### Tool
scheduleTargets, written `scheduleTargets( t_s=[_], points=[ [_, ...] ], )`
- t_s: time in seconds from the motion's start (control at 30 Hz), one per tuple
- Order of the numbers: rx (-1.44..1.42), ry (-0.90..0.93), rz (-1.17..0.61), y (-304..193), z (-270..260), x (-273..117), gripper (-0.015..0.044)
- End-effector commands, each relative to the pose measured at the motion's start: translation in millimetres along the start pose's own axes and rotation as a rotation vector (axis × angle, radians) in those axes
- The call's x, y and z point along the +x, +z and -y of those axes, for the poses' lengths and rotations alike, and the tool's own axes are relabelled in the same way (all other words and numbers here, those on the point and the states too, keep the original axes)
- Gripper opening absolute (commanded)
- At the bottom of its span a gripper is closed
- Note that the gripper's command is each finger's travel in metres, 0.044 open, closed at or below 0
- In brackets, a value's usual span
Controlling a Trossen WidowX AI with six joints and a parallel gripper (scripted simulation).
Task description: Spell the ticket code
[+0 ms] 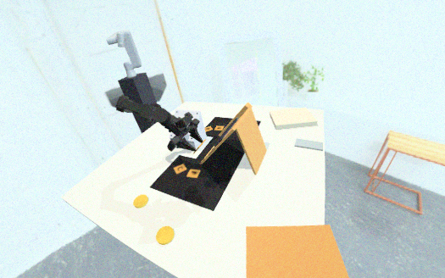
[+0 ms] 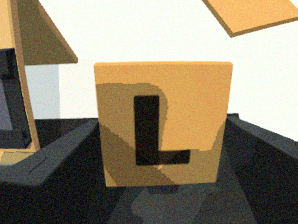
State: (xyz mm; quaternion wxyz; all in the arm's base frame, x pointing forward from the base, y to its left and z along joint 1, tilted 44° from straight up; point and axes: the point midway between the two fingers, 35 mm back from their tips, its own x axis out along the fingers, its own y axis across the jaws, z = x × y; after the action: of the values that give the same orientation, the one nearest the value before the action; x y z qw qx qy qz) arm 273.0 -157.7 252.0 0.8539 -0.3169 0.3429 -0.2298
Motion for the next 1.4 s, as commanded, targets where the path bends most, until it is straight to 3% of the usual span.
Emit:
scheduleTargets(
  t_s=[0.0,0.37,1.37],
  points=[
    [0.012,-0.009,-0.007,-3.2,1.5,2.5,0.0000],
    [0.012,-0.011,-0.005,-3.6,2.2,48.4,0.0000],
    [0.012,-0.010,-0.006,-4.8,-7.8,47.4,0.0000]
  ],
)
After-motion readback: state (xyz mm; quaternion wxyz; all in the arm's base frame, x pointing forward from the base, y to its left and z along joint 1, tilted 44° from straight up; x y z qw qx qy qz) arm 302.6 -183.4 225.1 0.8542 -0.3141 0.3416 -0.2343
